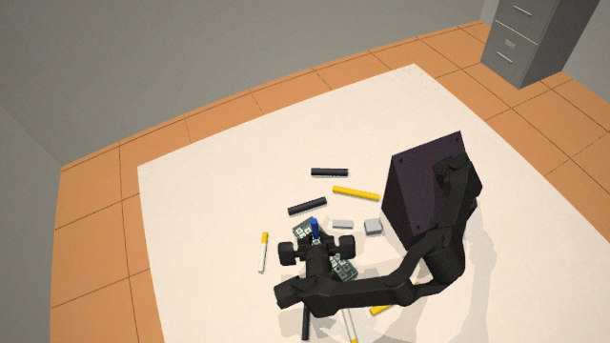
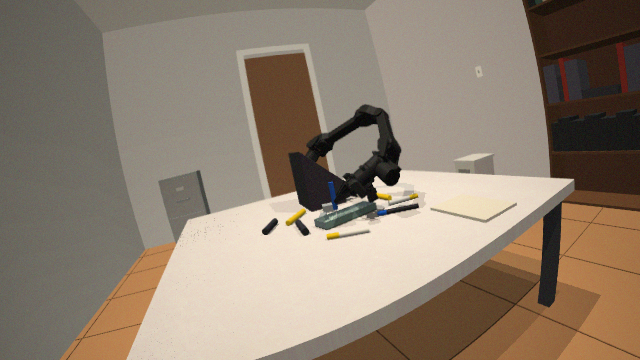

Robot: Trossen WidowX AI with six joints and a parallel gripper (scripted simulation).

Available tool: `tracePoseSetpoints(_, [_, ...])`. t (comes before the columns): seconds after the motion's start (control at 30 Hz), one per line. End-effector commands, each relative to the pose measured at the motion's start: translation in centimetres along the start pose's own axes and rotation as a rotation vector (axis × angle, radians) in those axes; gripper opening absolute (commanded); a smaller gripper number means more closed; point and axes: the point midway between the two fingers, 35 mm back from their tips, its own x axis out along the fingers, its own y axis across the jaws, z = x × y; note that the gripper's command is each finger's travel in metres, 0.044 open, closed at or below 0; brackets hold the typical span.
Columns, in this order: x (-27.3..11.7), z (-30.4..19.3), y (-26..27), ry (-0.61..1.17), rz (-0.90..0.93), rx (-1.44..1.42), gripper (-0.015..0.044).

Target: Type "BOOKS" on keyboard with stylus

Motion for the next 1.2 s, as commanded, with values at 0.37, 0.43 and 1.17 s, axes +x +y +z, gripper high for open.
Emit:
tracePoseSetpoints(0.37, [0.1,0.2,-0.1,-0.003,-0.002,0.007,0.0081])
tracePoseSetpoints(0.43, [0.0,0.1,-0.1,-0.003,-0.002,0.007,0.0081])
tracePoseSetpoints(1.17, [-1.8,-2.8,-0.4,-0.008,-0.011,0.017,0.0000])
